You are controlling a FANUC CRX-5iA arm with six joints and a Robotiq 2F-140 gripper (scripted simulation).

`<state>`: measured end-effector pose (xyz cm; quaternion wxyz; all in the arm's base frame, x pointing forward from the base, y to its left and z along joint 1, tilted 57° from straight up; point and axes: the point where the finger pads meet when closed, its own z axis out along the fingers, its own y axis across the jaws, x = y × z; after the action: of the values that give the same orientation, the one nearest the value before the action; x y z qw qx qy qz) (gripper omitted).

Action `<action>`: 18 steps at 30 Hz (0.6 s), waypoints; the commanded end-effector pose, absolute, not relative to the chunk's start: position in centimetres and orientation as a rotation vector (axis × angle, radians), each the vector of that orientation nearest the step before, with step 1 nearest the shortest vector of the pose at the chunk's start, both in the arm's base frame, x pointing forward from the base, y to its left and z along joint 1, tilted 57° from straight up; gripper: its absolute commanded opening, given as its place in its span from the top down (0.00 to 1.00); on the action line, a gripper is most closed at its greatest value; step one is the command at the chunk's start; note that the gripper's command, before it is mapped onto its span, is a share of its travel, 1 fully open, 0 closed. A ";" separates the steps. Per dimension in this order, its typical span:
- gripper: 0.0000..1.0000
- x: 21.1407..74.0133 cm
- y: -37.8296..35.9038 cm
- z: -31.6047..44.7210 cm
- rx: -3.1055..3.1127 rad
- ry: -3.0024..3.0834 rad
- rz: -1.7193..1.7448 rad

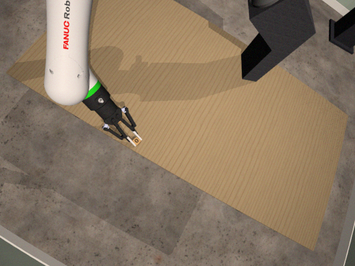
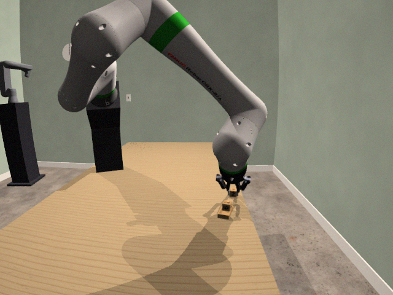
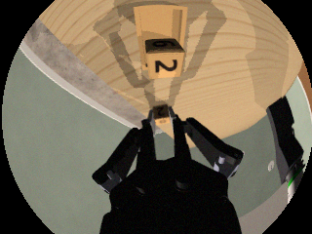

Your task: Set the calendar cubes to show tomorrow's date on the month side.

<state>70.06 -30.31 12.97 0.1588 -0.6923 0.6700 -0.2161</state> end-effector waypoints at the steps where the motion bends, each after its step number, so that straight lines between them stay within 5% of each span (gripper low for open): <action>1: 0.74 70.1 -30.3 13.0 -1.979 1.915 -0.618; 13: 0.65 70.1 -30.3 13.0 -1.979 1.915 -0.618; 14: 0.54 70.1 -30.3 13.0 -1.979 1.915 -0.618; 18: 0.54 70.1 -30.3 13.0 -1.979 1.915 -0.618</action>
<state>70.06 -30.31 12.97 0.1588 -0.6923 0.6700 -0.2161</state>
